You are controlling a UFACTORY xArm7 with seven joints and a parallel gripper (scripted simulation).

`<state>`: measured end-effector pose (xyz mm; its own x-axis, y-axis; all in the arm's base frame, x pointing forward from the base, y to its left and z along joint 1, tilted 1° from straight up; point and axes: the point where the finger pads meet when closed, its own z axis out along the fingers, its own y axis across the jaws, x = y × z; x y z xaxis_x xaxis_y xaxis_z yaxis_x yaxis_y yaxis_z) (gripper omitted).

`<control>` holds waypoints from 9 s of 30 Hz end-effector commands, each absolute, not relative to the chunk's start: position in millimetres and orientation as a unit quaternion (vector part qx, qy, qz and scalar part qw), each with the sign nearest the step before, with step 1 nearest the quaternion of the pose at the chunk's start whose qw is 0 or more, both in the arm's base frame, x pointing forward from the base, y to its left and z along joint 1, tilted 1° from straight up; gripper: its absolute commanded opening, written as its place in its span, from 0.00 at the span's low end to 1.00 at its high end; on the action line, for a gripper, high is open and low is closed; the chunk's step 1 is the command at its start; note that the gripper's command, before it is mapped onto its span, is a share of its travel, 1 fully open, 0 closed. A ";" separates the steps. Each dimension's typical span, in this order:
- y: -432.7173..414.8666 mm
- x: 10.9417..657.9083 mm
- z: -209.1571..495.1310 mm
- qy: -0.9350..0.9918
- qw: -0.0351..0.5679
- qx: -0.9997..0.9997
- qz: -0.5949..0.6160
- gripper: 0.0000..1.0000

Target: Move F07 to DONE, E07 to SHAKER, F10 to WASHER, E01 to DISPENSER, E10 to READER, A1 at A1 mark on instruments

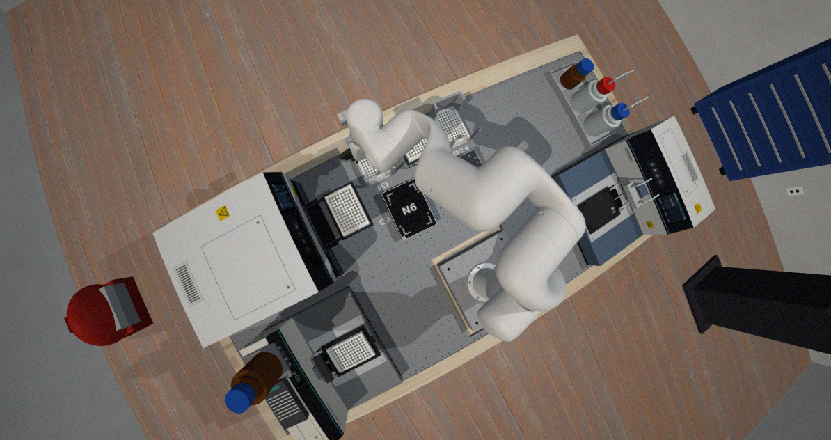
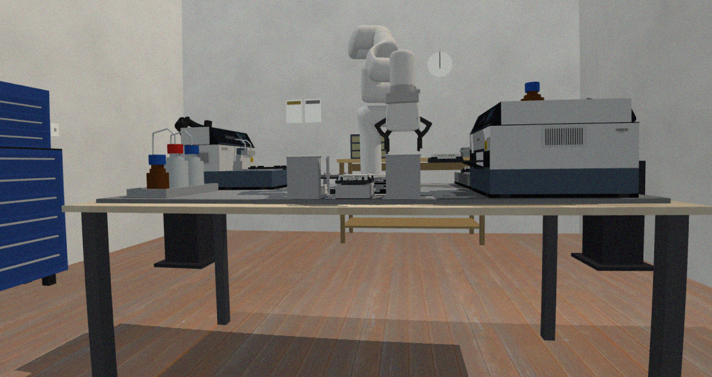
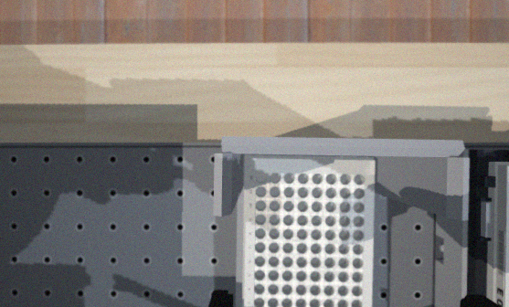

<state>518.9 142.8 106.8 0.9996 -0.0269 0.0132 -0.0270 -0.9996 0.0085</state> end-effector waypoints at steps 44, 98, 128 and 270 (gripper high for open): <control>143.0 522.1 54.9 -0.013 0.003 1.000 0.010 1.00; 142.7 522.8 14.0 -0.013 0.003 1.000 0.010 1.00; 142.7 522.8 9.7 -0.013 0.003 1.000 0.010 1.00; 142.7 522.7 17.4 -0.013 0.003 1.000 0.010 0.00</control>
